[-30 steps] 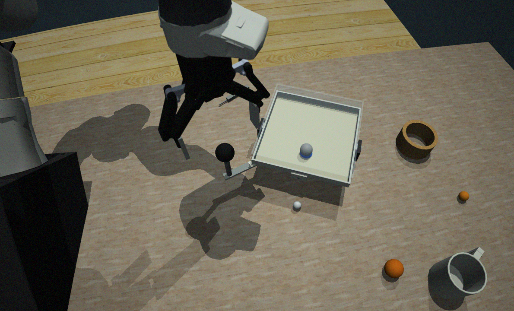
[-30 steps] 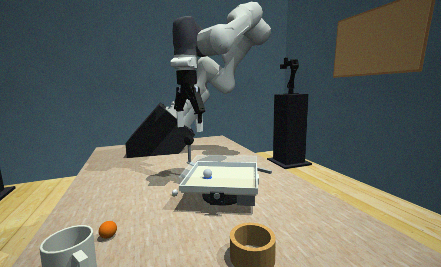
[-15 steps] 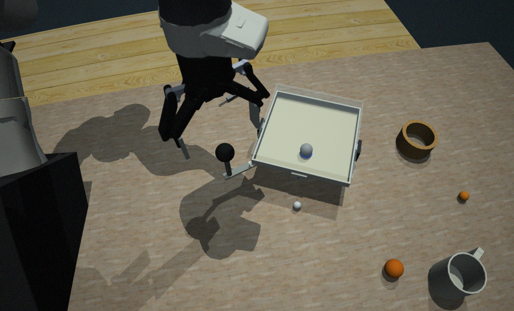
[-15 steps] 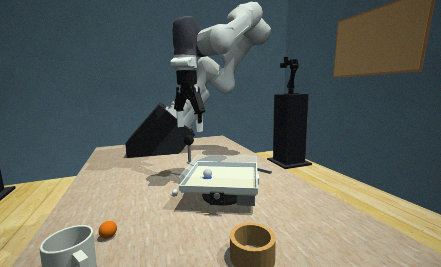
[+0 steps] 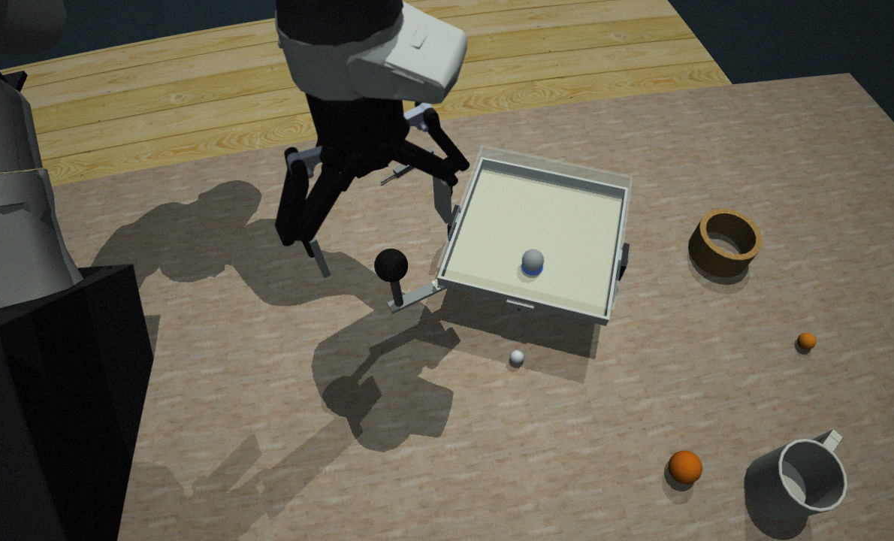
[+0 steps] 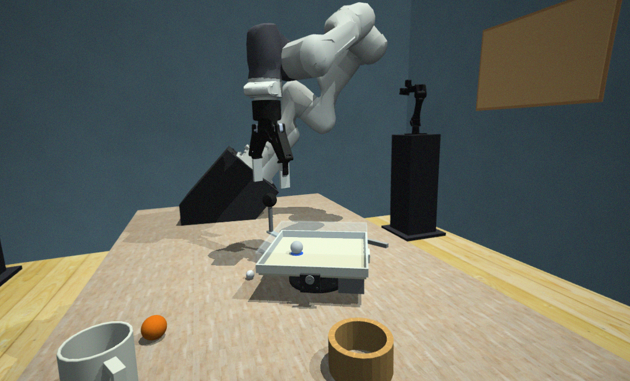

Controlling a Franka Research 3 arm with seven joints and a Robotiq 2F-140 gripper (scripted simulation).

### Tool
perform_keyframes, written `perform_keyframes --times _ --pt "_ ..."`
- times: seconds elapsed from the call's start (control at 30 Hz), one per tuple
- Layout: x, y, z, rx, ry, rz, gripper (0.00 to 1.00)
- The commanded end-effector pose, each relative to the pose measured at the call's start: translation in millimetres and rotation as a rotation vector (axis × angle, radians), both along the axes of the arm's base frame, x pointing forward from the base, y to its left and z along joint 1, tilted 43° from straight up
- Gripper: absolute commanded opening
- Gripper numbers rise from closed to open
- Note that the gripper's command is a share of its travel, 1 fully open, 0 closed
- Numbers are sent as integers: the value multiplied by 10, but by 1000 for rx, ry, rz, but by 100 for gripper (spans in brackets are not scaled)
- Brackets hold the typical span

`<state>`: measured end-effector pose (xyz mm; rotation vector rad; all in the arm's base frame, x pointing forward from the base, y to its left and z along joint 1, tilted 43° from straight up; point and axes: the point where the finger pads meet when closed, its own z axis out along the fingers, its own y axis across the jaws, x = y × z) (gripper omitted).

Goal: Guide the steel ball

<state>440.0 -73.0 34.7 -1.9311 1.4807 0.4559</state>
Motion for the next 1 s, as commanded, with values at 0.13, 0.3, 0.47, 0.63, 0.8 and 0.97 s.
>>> perform_keyframes --times 0.13,0.3,0.47,0.63,0.8,0.97 --pt "-2 -19 14 -1 1 -2 100" --pt "-2 -19 14 -1 1 -2 100" --pt "-2 -19 14 -1 1 -2 100" --pt "-2 -19 14 -1 1 -2 100" --pt "-2 -19 14 -1 1 -2 100" --pt "-2 -19 14 -1 1 -2 100"
